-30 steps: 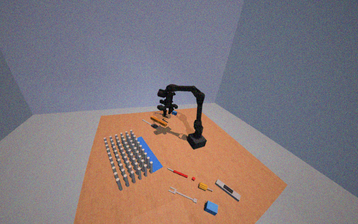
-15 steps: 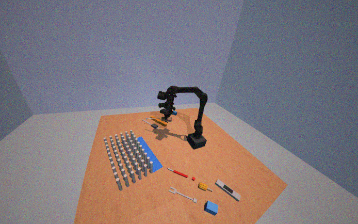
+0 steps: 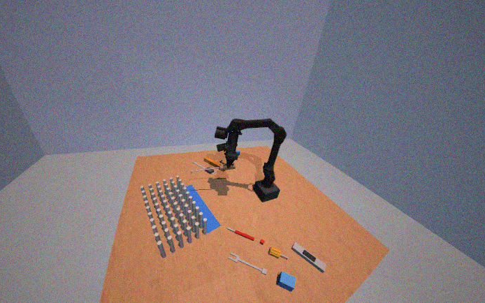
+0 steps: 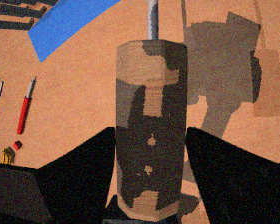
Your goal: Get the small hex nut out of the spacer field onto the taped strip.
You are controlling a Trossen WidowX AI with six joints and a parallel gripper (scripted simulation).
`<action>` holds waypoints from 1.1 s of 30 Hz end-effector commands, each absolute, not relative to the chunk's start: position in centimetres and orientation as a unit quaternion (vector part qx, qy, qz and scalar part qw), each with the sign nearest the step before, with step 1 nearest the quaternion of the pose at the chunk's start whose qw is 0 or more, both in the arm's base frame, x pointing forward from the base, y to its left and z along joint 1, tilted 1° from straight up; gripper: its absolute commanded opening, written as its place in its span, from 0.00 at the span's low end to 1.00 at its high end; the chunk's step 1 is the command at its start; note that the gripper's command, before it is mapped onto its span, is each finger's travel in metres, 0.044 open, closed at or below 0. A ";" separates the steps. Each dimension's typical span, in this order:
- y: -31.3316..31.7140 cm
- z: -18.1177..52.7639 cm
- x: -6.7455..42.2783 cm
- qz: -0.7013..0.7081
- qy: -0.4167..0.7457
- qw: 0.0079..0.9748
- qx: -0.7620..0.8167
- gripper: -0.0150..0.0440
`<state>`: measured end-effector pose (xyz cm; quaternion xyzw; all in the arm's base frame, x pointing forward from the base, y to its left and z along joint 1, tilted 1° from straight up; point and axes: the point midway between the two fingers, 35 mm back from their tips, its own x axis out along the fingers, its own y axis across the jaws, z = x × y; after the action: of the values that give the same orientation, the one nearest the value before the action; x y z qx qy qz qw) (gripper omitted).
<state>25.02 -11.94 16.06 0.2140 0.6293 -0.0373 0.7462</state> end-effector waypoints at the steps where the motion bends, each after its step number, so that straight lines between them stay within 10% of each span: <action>1: -10.2 16.0 25.1 0.024 0.625 0.762 0.167 0.25; 33: -7.0 9.0 26.3 0.160 0.599 0.783 0.050 0.25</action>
<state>26.29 -7.14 11.32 0.0460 0.5955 0.1554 0.7868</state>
